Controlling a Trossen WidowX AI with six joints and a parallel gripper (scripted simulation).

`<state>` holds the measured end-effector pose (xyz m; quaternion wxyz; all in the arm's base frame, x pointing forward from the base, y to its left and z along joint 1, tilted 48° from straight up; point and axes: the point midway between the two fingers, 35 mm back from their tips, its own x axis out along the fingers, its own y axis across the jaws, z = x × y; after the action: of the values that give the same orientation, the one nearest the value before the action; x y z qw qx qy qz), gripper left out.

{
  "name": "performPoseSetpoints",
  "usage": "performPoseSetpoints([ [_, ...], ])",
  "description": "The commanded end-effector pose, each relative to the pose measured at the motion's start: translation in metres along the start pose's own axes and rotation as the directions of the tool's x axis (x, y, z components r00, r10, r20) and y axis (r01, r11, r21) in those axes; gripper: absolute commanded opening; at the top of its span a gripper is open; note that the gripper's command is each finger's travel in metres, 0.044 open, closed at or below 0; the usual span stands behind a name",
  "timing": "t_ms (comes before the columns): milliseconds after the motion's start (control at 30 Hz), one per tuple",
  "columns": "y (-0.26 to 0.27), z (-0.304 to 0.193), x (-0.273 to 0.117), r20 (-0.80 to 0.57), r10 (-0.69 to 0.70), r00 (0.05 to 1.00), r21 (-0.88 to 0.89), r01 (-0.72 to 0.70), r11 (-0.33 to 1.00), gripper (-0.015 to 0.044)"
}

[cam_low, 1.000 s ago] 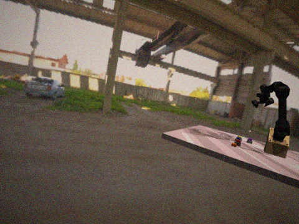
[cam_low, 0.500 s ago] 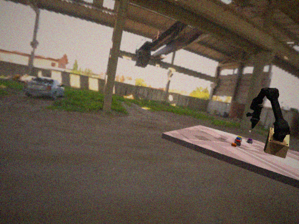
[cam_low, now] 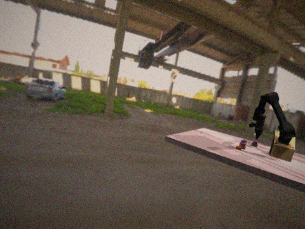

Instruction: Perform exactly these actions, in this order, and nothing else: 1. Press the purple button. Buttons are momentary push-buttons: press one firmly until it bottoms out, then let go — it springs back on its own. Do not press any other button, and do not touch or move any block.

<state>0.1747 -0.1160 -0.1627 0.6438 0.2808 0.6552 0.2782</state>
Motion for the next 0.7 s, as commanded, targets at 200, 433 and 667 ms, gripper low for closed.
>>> performPoseSetpoints([
  [200, -0.0004, -0.0005, 0.0076, 0.012, 0.002, 1.000, 0.007, -0.002, 1.000, 0.0020],
  [433, -0.0004, -0.0005, 0.0076, 0.012, 0.002, 1.000, 0.007, -0.002, 1.000, 0.0020],
  [667, -0.0005, 0.0000, 0.0168, 0.012, 0.002, 1.000, 0.007, -0.002, 1.000, 0.0020],
])
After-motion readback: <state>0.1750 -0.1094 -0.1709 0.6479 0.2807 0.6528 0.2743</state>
